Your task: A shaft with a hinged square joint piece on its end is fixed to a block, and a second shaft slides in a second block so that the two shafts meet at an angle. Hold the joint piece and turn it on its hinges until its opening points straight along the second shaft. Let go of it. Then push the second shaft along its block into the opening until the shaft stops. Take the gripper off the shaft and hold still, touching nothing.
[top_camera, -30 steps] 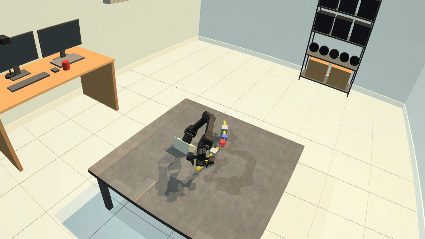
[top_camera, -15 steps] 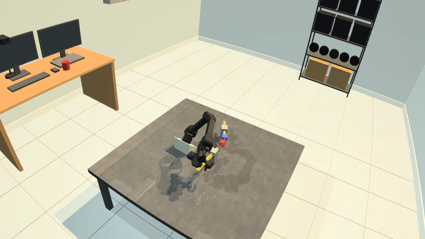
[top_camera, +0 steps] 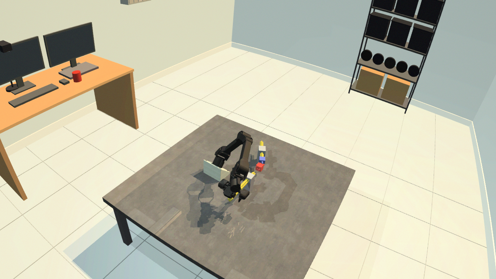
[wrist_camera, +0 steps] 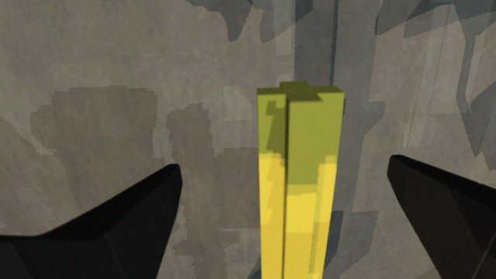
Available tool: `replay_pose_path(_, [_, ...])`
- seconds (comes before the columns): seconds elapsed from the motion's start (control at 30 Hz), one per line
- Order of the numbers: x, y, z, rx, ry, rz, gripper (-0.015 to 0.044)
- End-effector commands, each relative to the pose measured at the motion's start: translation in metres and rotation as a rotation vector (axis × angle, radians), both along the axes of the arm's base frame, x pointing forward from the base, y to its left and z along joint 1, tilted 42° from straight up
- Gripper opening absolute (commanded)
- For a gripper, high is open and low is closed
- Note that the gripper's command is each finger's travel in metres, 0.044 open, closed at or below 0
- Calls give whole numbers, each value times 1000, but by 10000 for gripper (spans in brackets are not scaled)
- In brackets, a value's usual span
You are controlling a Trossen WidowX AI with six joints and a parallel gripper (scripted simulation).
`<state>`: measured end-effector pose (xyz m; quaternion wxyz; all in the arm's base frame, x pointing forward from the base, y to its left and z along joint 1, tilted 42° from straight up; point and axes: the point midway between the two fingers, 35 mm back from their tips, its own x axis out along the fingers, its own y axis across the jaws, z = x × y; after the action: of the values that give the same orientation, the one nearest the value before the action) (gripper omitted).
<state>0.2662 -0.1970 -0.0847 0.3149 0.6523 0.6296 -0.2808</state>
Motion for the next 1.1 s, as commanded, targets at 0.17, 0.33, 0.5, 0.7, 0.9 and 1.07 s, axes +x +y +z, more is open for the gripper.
replay_pose_path(0.17, [0, 10, -8, 9, 5, -6, 440])
replay_pose_path(0.33, [0, 10, -8, 9, 5, -6, 309])
replay_pose_path(0.5, [0, 10, -8, 9, 5, -6, 177])
replay_pose_path(0.7, [0, 10, -8, 9, 5, -6, 102])
replay_pose_path(0.9, [0, 10, -8, 9, 5, -6, 102])
replay_pose_path(1.07, [0, 10, -8, 9, 5, -6, 69])
